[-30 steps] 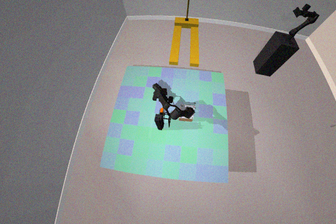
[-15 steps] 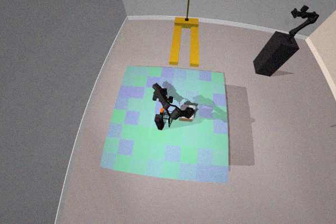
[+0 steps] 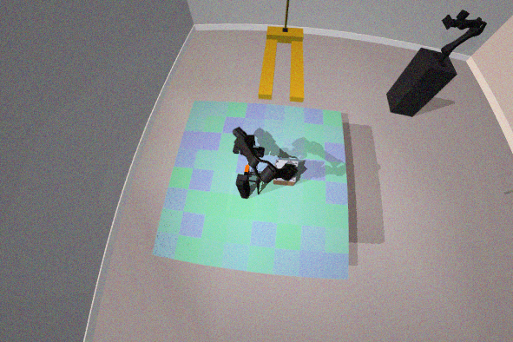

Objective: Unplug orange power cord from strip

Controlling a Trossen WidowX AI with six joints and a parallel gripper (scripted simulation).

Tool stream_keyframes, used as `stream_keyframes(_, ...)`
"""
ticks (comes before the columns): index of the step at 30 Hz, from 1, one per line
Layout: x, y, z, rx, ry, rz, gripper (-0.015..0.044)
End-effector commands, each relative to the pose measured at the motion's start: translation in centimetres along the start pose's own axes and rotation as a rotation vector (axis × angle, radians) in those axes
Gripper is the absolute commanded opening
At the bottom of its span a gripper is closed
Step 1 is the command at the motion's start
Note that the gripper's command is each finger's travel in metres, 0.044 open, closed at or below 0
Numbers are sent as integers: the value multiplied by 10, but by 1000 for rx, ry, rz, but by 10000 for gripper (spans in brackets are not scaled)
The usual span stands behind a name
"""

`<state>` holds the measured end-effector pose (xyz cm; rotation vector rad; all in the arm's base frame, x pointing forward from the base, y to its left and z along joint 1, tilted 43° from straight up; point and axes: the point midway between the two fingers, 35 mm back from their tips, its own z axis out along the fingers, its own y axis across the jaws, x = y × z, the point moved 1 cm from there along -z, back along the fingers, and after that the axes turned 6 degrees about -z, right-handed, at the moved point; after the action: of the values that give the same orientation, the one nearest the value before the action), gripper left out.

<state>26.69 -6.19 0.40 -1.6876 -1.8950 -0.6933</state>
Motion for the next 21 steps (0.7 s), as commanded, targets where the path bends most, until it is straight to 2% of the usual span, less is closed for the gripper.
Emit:
stream_keyframes(1, 0, 0, 0, 0, 0, 0, 160)
stream_keyframes(21, 17, 4, -10, 5, -4, -2, 160)
